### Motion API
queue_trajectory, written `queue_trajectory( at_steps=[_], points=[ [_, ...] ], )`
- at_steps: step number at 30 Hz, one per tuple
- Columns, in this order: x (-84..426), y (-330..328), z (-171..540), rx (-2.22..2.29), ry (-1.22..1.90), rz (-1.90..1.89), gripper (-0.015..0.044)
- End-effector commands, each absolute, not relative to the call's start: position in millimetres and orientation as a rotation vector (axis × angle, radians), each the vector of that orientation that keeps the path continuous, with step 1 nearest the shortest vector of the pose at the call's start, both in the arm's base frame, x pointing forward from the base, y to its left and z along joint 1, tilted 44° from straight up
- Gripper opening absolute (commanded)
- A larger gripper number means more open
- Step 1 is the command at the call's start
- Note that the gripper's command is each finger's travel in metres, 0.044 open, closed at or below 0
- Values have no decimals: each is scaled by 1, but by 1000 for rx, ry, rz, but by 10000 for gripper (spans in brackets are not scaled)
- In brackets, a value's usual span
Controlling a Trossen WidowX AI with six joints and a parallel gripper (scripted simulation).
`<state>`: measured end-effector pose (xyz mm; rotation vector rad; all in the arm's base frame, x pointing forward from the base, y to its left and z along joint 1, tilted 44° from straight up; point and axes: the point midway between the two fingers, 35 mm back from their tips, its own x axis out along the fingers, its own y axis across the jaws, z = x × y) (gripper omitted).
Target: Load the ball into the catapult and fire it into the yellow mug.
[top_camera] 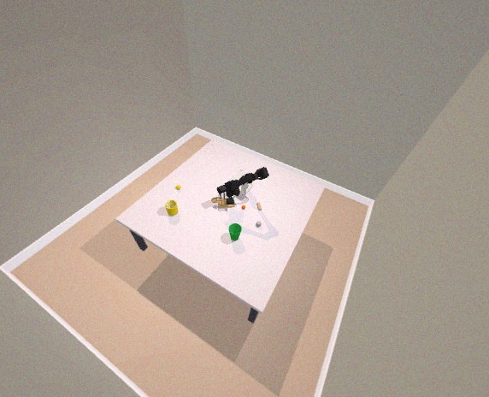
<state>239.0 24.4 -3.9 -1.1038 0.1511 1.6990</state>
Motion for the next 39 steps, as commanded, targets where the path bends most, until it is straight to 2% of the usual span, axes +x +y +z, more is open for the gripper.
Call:
queue_trajectory(
  at_steps=[1, 2, 6, 7, 11, 39],
  points=[
    [239, 24, -3, -1105, 149, 1699, 118],
    [239, 24, -3, -1105, 149, 1699, 111],
    [240, -3, 24, -1106, 153, 1699, 6],
    [240, -9, 30, -1105, 153, 1700, 0],
    [242, -13, 30, -1088, 173, 1694, 0],
    [306, -116, -71, -437, 818, 1375, 0]
  ],
)
